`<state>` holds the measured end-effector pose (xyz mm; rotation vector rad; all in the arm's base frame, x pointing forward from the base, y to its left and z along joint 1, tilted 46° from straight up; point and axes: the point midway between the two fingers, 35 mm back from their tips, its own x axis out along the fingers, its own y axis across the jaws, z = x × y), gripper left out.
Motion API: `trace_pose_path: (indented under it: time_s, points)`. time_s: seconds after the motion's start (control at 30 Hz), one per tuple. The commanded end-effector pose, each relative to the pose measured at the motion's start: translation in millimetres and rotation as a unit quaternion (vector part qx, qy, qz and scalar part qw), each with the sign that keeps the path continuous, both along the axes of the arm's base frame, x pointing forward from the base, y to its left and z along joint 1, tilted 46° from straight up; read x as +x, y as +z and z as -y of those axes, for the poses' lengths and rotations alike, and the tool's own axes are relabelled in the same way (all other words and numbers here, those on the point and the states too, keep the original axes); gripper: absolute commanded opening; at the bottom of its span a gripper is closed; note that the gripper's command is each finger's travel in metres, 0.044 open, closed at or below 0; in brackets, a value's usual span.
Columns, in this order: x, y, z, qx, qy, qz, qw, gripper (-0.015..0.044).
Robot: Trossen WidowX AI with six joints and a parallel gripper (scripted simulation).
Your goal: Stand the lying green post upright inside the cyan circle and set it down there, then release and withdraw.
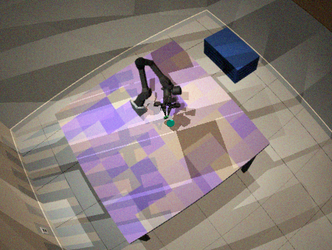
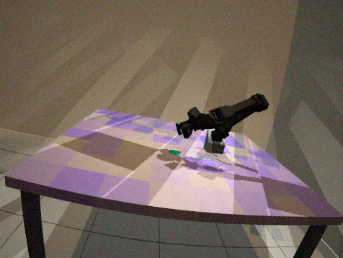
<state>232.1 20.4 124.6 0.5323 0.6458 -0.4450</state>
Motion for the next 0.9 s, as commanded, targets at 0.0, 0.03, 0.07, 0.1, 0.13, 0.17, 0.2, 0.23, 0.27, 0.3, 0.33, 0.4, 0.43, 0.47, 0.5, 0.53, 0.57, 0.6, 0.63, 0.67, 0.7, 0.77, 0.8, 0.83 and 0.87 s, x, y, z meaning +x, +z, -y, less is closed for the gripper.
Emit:
trace_pose_path:
  time_s: [0.0, 0.03, 0.07, 0.1, 0.13, 0.17, 0.2, 0.23, 0.27, 0.3, 0.33, 0.4, 0.43, 0.47, 0.5, 0.53, 0.57, 0.6, 0.63, 0.67, 0.7, 0.77, 0.8, 0.83, 0.87]
  points:
    - [-0.3, 2.2, 0.4, 0.004, -0.010, 0.019, 1.000, 0.0023]
    - [-0.4, 2.6, 0.3, 0.005, -0.012, 0.023, 1.000, 0.0023]
    - [-0.4, 2.9, 0.3, 0.005, -0.013, 0.026, 1.000, 0.0023]
    - [-0.5, 3.3, 0.2, 0.006, -0.015, 0.030, 0.999, 0.0023]
    - [-0.6, 3.7, 0.2, 0.007, -0.016, 0.033, 0.999, 0.0023]
    - [-0.6, 4.1, 0.1, 0.008, -0.018, 0.037, 0.999, 0.0023]
    - [-0.7, 4.5, 0.1, 0.009, -0.019, 0.040, 0.999, 0.0023]
    - [-0.8, 4.9, 0.0, 0.010, -0.021, 0.044, 0.999, 0.0023]
    - [-0.9, 5.2, -0.1, 0.011, -0.022, 0.047, 0.999, 0.0023]
    - [-1.0, 5.6, -0.1, 0.012, -0.023, 0.051, 0.998, 0.0023]
    - [-1.1, 6.0, -0.2, 0.012, -0.025, 0.054, 0.998, 0.0023]
    - [-1.3, 6.8, -0.3, 0.015, -0.028, 0.061, 0.998, 0.0023]
    - [-1.4, 7.2, -0.3, 0.016, -0.029, 0.064, 0.997, 0.0023]
    - [-1.5, 7.6, -0.4, 0.017, -0.031, 0.068, 0.997, 0.0023]
    - [-1.6, 8.0, -0.4, 0.018, -0.032, 0.071, 0.997, 0.0023]
    - [-1.7, 8.3, -0.5, 0.019, -0.034, 0.075, 0.996, 0.0023]
    - [-1.8, 8.7, -0.5, 0.020, -0.035, 0.078, 0.996, 0.0023]
    - [-2.0, 9.1, -0.6, 0.021, -0.036, 0.082, 0.996, 0.0023]
    - [-2.1, 9.5, -0.6, 0.022, -0.038, 0.085, 0.995, 0.0023]
    - [-2.2, 9.9, -0.7, 0.024, -0.039, 0.088, 0.995, 0.0023]
    - [-2.4, 10.3, -0.7, 0.025, -0.041, 0.092, 0.995, 0.0023]
    - [-2.6, 11.0, -0.8, 0.027, -0.044, 0.099, 0.994, 0.0023]
    - [-2.8, 11.4, -0.8, 0.029, -0.045, 0.102, 0.993, 0.0023]
    - [-3.0, 11.8, -0.9, 0.030, -0.047, 0.106, 0.993, 0.0023]
    - [-3.1, 12.2, -0.9, 0.032, -0.048, 0.109, 0.992, 0.0023]
